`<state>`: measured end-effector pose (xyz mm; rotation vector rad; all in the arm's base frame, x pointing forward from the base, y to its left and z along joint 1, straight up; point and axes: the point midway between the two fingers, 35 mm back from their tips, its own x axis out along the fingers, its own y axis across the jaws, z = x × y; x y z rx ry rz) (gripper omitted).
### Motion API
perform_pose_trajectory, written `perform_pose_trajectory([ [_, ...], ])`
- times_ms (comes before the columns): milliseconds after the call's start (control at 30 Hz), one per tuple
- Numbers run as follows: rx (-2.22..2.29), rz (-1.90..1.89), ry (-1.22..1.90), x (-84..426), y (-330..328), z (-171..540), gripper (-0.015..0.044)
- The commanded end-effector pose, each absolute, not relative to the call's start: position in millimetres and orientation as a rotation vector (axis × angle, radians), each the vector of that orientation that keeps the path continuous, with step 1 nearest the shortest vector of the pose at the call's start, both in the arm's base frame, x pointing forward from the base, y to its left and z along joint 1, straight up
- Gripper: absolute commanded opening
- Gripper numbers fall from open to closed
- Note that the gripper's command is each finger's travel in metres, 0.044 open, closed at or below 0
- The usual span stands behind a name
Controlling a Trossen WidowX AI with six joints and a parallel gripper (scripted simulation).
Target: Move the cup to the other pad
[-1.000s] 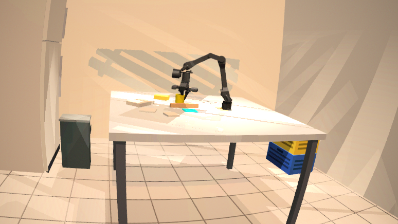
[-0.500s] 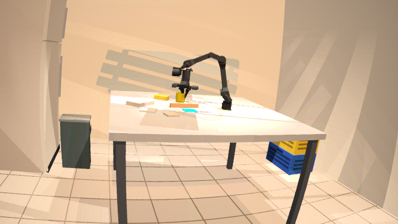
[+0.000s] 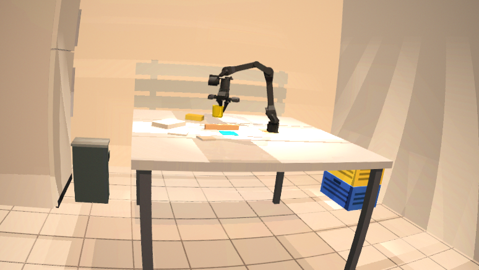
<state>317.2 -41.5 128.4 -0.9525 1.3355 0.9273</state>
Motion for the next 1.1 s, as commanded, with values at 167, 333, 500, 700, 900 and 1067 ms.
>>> perform_pose_trajectory([
  [167,-0.952,0.928,1.336,317.2,-41.4,127.9,0.0],
  [333,-0.952,0.928,1.336,317.2,-41.4,127.9,0.0],
  [500,-0.952,0.928,1.335,316.7,-39.1,128.0,0.0],
  [700,-0.953,0.93,1.332,313.9,-27.1,128.4,0.0],
  [900,-0.952,0.932,1.33,310.9,-13.7,129.1,0.0],
  [1067,-0.952,0.933,1.329,308.3,-2.6,129.6,0.0],
])
